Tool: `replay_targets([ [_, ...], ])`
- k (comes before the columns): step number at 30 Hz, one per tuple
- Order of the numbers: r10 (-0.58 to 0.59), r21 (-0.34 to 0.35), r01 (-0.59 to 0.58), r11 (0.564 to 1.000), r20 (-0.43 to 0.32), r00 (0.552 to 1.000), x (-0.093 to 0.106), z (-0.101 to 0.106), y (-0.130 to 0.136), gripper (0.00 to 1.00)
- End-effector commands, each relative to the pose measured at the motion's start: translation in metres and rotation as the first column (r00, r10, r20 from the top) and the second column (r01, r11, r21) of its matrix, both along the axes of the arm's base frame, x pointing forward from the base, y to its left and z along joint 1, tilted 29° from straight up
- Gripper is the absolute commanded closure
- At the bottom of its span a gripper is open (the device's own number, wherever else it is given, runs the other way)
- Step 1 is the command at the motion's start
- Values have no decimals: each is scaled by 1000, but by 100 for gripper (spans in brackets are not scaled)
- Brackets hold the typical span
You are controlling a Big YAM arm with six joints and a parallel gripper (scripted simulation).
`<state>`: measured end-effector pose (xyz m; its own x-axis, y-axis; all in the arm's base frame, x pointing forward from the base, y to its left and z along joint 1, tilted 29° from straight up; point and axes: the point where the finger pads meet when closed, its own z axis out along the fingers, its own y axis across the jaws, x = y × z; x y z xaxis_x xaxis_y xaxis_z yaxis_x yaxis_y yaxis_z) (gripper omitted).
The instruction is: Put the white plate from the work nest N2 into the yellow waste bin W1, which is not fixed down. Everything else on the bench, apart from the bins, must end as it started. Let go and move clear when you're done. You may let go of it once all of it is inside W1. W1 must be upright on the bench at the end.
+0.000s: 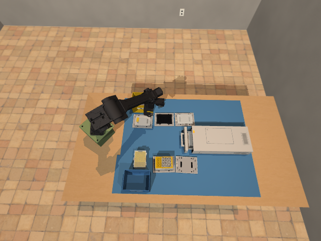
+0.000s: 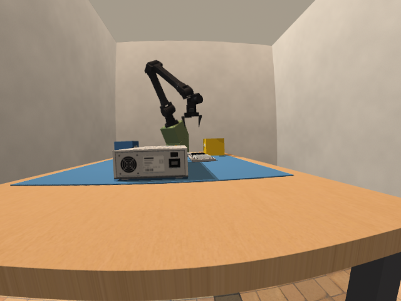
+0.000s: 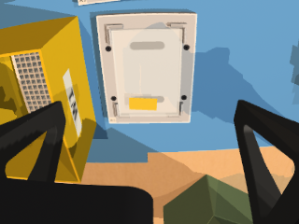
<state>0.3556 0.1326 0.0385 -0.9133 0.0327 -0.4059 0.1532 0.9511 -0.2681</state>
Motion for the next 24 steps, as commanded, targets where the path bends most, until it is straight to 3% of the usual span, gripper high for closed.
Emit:
replay_targets([
  [1,19,-19,-20,1000,-29,999,-5,4,-15,0],
  [13,19,-19,-20,1000,-28,999,0,35,-51,0],
  [16,19,-24,-20,1000,-39,999,0,34,-54,0],
  [24,20,-5,-20,1000,14,1000,20,76,-71,0],
])
